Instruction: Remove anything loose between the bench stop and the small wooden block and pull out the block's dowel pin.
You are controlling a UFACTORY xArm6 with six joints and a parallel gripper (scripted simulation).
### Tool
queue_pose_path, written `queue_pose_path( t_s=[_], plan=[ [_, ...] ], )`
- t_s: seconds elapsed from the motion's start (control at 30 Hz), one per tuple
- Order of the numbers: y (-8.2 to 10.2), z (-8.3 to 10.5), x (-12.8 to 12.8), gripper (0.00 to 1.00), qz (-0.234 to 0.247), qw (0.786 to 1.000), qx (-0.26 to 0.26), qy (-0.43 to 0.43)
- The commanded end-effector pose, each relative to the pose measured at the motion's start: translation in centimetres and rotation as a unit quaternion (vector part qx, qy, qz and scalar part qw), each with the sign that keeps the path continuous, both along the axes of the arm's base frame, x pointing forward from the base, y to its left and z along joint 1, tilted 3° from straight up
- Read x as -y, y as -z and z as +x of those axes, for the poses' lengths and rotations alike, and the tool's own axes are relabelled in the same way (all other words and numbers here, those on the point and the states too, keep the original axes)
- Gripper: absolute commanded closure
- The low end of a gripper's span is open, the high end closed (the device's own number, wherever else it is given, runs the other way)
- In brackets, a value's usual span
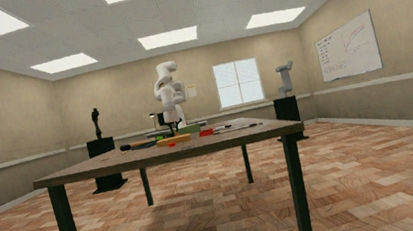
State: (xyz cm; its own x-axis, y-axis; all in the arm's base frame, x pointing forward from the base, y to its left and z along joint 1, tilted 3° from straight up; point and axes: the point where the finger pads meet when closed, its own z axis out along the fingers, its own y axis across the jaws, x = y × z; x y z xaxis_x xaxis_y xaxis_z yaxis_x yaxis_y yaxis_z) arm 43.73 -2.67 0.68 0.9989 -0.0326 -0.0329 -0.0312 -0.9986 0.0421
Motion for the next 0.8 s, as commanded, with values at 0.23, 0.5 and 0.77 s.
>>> queue_pose_path(
  t_s=[0.23, 0.5, 0.77],
  plan=[
    [-0.17, 0.23, 0.0, 0.85, 0.0, 1.0, 0.003, 0.0],
    [-0.17, 0.23, 0.0, 0.92, 0.0, 1.0, 0.003, 0.0],
    [-0.17, 0.23, 0.0, 1.0, 0.0, 1.0, 0.003, 0.0]
  ],
)
